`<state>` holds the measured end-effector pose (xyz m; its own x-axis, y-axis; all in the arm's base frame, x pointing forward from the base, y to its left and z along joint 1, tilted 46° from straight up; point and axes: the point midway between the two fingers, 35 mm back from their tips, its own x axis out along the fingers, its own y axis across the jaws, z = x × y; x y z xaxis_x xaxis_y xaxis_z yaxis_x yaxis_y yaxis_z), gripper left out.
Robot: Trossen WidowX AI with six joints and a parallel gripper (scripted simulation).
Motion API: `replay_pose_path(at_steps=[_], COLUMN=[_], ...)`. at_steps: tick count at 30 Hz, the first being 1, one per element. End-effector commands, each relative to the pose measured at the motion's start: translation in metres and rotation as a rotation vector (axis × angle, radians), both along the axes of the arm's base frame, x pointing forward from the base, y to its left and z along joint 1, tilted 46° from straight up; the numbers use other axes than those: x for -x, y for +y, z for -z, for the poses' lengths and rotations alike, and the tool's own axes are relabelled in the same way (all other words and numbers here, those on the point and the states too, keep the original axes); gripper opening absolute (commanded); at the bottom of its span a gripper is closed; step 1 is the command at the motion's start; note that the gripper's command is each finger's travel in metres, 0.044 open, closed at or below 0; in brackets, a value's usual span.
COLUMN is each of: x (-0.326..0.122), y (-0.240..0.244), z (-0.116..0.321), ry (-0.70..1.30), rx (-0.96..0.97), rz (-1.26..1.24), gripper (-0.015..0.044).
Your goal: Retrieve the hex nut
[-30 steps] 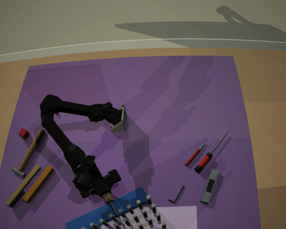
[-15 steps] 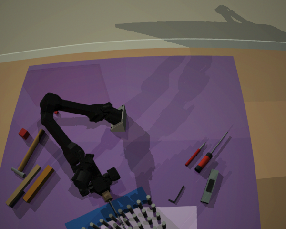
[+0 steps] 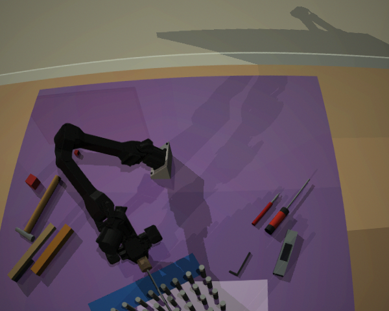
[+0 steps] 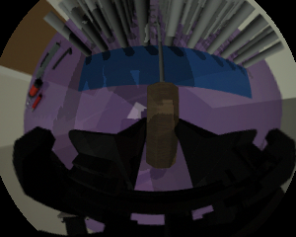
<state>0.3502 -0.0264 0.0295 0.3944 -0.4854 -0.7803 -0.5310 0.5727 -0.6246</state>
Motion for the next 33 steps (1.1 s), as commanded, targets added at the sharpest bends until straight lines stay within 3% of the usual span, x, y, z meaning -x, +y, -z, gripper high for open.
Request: replay_pose_path(at_steps=[1,33], x=[0.003,0.019], y=[-0.001,-0.008], z=[-0.001,-0.007], ry=[0.0,0.001], rx=[-0.002,-0.002], rz=[-0.005,-0.005], gripper=[0.0,0.0])
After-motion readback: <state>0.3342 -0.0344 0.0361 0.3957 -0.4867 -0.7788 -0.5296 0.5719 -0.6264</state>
